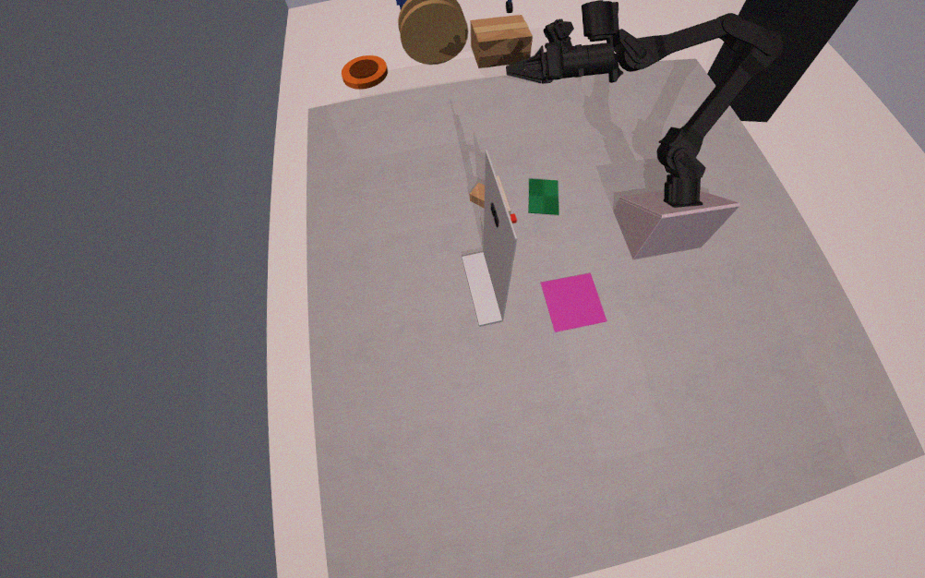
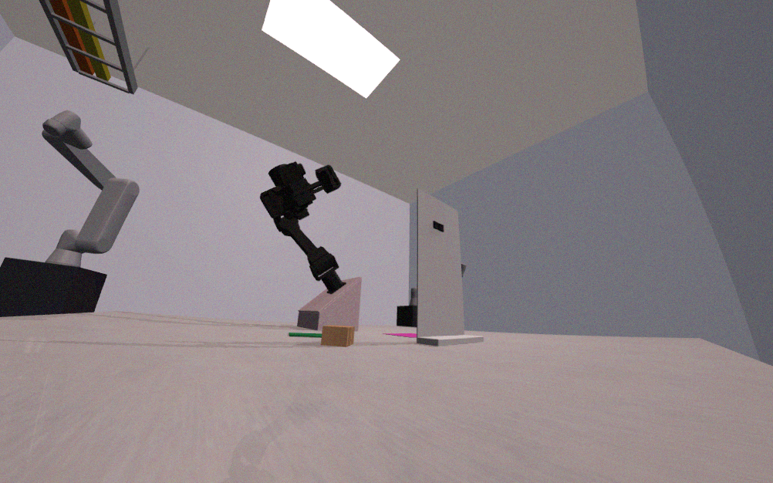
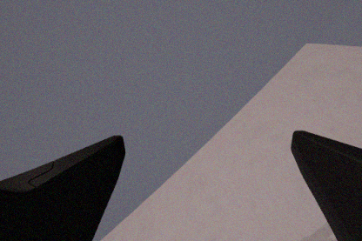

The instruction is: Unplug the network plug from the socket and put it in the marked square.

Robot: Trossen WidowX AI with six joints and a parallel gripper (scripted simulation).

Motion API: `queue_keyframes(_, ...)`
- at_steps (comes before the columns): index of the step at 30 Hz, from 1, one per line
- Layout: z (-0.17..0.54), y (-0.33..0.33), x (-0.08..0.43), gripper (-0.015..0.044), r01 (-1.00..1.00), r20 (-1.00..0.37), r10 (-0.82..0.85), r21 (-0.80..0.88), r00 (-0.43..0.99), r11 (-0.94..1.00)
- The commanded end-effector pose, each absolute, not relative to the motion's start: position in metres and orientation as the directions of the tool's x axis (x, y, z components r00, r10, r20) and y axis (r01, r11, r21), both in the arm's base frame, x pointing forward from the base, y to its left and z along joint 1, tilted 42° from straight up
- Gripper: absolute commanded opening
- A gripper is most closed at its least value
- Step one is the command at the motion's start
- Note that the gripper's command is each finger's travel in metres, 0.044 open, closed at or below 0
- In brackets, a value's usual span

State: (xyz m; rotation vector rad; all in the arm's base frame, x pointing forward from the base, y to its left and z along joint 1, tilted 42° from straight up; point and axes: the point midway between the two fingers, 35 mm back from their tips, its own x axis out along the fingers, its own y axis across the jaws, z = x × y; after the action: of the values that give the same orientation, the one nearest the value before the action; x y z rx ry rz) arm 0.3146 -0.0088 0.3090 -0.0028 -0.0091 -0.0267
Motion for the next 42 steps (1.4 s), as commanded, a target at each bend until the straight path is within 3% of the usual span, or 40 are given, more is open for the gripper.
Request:
queue_keyframes(1, 0.309, -0.008, 0.315, 0.0374, 0.026, 0.008, -0.026, -0.001, 1.000, 1.000)
queue_keyframes(10, 0.270, 0.019, 0.336, 0.0156, -0.032, -0.053, 0.037, 0.102, 0.998, 0.994)
queue_keyframes(26, 0.200, 0.077, 0.357, 0.0156, -0.118, -0.095, 0.159, 0.340, 0.983, 0.933)
queue_keyframes(42, 0.131, 0.130, 0.342, 0.0156, -0.159, -0.136, 0.277, 0.552, 0.951, 0.818)
